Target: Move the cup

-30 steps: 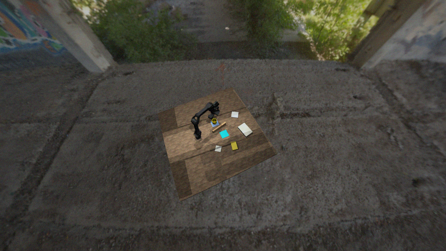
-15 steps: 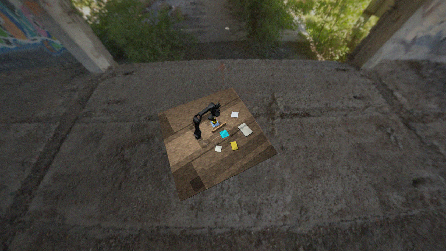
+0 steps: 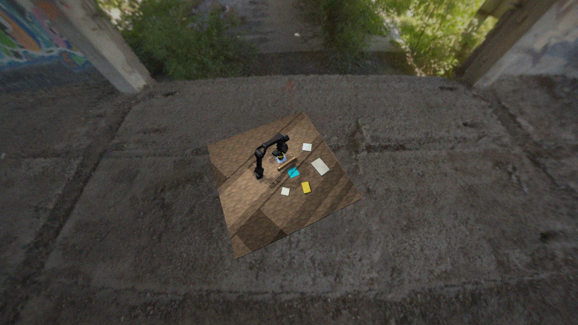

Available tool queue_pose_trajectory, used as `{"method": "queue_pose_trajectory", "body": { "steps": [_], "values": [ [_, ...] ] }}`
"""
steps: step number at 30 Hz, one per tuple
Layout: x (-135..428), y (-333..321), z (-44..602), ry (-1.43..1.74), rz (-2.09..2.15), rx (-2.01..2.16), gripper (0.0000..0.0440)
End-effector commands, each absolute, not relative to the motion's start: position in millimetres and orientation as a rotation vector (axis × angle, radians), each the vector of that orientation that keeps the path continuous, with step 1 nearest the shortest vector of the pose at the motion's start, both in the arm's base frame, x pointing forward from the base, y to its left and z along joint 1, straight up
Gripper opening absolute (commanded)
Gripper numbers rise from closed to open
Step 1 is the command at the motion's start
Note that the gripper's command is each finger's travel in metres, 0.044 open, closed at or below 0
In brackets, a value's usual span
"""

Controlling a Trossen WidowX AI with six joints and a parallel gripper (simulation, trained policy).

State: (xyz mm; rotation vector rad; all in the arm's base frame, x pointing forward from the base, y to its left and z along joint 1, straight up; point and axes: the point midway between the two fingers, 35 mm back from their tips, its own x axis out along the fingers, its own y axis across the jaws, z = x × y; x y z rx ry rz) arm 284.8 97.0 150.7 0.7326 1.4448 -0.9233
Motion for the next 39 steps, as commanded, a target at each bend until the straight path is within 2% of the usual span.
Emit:
{"method": "queue_pose_trajectory", "body": {
  "steps": [1, 23, 31, 39],
  "values": [
    [284, 95, 139, 1.449, -0.952, 0.715, 0.0192],
    [278, 91, 72, 1.501, -0.956, 0.620, 0.0199],
    [278, 88, 67, 1.496, -0.926, 0.603, 0.0017],
    [280, 86, 81, 1.474, -0.916, 0.641, 0.0000]
  ]
}}
